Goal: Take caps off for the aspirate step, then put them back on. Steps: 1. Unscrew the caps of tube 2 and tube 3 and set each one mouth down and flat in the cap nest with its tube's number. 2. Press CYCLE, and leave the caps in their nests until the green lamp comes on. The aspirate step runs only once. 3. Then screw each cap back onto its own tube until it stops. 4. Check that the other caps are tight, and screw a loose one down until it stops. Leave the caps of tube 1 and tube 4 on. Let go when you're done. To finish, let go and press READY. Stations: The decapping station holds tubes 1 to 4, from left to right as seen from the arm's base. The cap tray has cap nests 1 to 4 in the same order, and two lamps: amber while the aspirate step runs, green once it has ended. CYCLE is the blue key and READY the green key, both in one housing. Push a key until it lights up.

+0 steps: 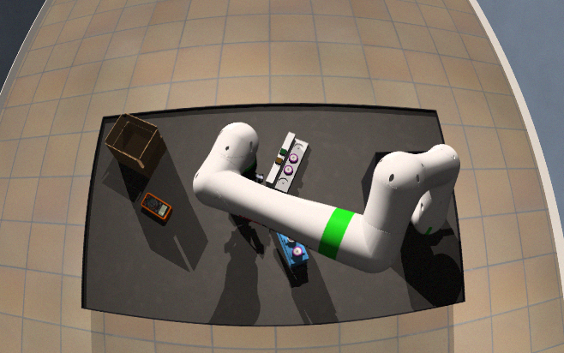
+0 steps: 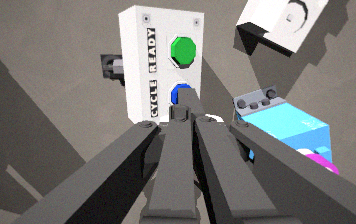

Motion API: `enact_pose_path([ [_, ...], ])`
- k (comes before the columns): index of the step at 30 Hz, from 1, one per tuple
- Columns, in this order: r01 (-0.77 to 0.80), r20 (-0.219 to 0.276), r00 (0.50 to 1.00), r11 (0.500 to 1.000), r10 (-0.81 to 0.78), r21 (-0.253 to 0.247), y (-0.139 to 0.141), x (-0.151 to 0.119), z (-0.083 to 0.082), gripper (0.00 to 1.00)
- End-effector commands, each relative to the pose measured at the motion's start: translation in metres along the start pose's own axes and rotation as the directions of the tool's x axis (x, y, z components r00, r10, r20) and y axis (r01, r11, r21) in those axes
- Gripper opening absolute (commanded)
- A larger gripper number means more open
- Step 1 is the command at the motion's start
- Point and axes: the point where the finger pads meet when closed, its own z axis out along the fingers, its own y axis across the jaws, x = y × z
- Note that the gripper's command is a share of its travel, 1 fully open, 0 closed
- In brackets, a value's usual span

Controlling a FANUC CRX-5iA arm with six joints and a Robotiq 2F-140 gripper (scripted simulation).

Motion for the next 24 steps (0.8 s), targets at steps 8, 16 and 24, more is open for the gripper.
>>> enact_pose_path([
  [8,0.000,-0.001,1.000,1.000,0.000,0.002,-0.0006,0.0003,0.0035,0.10],
  [16,0.000,-0.001,1.000,1.000,0.000,0.002,-0.0006,0.0003,0.0053,0.10],
  [24,0.000,-0.001,1.000,1.000,0.000,0.002,-0.0006,0.0003,0.0073,0.10],
])
